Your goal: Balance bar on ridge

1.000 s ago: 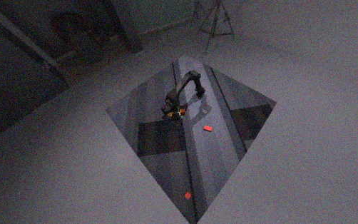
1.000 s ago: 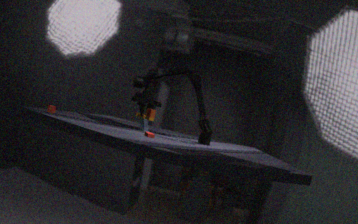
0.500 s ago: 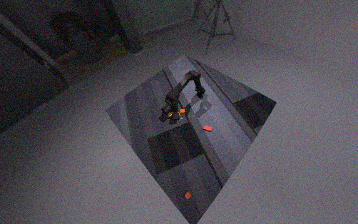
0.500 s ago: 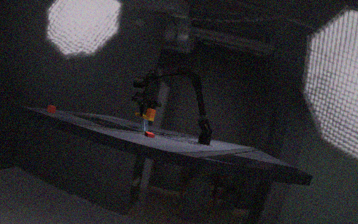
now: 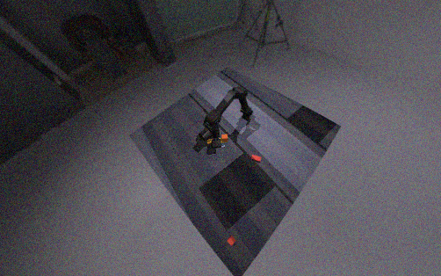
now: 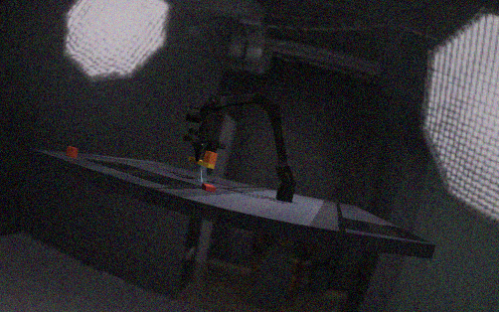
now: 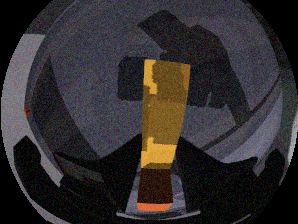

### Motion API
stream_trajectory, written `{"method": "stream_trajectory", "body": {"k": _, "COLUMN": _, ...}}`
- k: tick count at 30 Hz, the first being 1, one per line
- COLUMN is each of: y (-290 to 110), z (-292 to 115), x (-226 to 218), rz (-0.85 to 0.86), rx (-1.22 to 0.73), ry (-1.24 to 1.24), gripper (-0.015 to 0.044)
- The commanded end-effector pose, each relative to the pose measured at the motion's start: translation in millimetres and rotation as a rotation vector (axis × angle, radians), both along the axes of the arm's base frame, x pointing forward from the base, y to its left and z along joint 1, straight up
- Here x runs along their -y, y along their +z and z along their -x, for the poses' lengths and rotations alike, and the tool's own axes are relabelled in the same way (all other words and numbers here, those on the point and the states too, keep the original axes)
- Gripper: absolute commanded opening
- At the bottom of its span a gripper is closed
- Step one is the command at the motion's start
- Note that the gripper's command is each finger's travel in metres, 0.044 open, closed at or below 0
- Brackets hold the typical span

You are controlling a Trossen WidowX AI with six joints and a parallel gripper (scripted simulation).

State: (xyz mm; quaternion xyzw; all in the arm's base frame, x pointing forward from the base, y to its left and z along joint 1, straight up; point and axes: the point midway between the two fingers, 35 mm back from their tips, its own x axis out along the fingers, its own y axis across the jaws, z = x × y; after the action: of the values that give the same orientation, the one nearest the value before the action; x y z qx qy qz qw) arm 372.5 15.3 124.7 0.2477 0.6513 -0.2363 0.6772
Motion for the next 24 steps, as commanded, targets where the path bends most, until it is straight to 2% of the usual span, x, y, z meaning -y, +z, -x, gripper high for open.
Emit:
{"method": "stream_trajectory", "body": {"k": 1, "y": -2.1, "z": 0.2, "x": 0.2, "rz": 0.001, "rx": -0.001, "ry": 0.002, "gripper": 0.0}}
{"method": "stream_trajectory", "body": {"k": 24, "y": -4.1, "z": 0.1, "x": 0.4, "rz": 0.001, "rx": -0.001, "ry": 0.002, "gripper": 0.0}}
